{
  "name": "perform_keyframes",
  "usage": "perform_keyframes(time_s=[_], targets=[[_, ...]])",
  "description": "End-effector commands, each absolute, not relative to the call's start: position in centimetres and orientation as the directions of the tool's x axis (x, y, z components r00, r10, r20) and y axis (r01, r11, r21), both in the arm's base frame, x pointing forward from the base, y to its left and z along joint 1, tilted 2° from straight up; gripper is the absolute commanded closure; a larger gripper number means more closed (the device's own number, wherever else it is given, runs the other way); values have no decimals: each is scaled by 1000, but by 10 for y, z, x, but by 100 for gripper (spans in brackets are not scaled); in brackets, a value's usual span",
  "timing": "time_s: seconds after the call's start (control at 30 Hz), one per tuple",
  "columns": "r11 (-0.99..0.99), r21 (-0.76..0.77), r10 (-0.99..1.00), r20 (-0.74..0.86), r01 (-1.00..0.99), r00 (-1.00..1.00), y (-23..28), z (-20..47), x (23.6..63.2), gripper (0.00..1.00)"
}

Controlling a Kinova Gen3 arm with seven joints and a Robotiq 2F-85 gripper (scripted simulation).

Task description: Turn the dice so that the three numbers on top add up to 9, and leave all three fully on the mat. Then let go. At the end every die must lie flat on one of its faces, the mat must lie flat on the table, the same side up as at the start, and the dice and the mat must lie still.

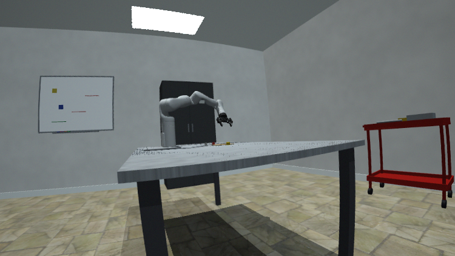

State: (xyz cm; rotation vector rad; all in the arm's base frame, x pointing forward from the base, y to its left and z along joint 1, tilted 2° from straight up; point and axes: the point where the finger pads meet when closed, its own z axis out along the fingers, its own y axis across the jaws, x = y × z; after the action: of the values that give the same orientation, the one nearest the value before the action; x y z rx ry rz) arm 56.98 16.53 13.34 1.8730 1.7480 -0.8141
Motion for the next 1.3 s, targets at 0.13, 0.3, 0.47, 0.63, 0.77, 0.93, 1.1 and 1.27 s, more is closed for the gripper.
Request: perform_keyframes(time_s=[0.13, 0.3, 0.47, 0.63, 0.77, 0.93, 1.1, 1.27], targets=[[-96, -67, 728, -685, 993, 24, 165, 135, 570, 0], [-96, -67, 728, -685, 993, 24, 165, 135, 570, 0], [-96, -67, 728, -685, 993, 24, 165, 135, 570, 0], [-96, -67, 729, -684, 993, 24, 165, 135, 570, 0], [-98, -74, 735, -677, 992, 22, 159, 135, 572, 0], [-106, -98, 758, -652, 990, 16, 135, 137, 576, 0], [-112, -121, 782, -624, 986, 12, 112, 139, 579, 0], [-119, -165, 834, -552, 979, 9, 57, 143, 580, 0]])
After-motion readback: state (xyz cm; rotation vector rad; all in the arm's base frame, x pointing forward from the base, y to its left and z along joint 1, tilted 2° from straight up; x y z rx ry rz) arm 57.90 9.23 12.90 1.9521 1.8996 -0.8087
